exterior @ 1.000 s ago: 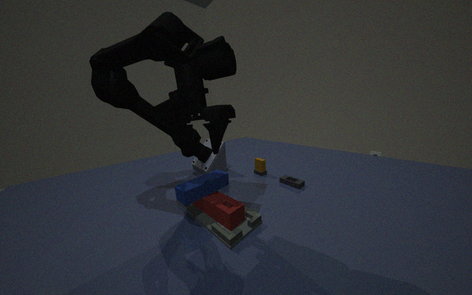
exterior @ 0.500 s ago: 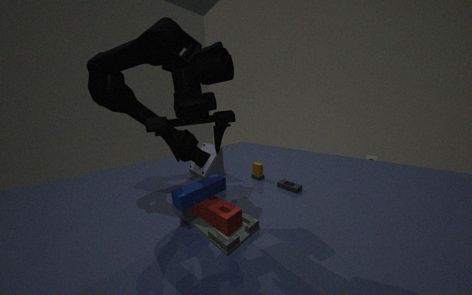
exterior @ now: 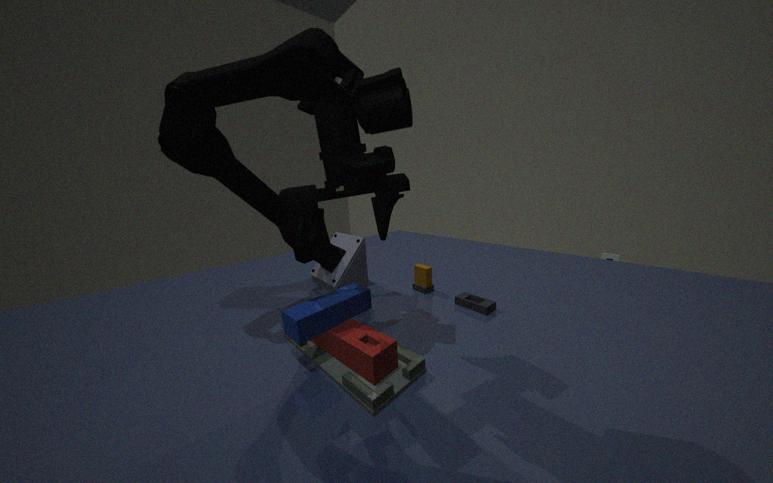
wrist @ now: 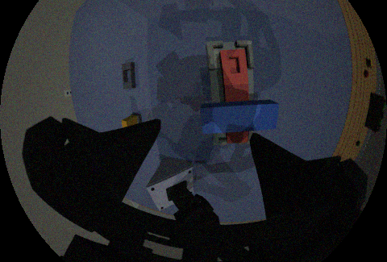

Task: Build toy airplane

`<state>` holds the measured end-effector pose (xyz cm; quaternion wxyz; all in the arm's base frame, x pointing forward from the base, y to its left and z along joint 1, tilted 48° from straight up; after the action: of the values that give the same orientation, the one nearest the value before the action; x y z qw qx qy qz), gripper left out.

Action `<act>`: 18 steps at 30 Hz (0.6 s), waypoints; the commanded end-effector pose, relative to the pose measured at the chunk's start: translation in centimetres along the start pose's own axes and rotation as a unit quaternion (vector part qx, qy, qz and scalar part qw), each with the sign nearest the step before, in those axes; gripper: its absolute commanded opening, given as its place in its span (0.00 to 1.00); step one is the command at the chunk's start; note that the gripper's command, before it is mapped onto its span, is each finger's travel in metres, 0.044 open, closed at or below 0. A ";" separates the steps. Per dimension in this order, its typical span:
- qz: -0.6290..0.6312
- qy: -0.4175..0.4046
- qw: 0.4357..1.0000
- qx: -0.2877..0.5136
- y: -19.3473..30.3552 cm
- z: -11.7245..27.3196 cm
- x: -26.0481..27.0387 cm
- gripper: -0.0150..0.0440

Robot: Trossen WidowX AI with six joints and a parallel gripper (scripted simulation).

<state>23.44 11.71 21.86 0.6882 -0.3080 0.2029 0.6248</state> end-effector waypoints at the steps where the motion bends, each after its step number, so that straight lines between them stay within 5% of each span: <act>1: 0.013 -0.003 1.000 0.015 1.0 -0.2 5.9 1.00; 10: 0.026 0.030 0.999 0.018 8.5 -1.5 19.6 1.00; 18: 0.026 0.034 0.999 0.017 9.2 -2.0 20.4 1.00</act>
<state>17.22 25.56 5.45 0.6629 -0.3141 0.2495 0.6321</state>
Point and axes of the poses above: the point midway between the two fingers, 35 mm back from their tips, its own z axis back along the fingers, its own x axis across the jaws, y = z × x, the point moved 10 cm from there along z, back along the fingers, and after that the axes turned 3 degrees about -z, right-handed, at the moved point
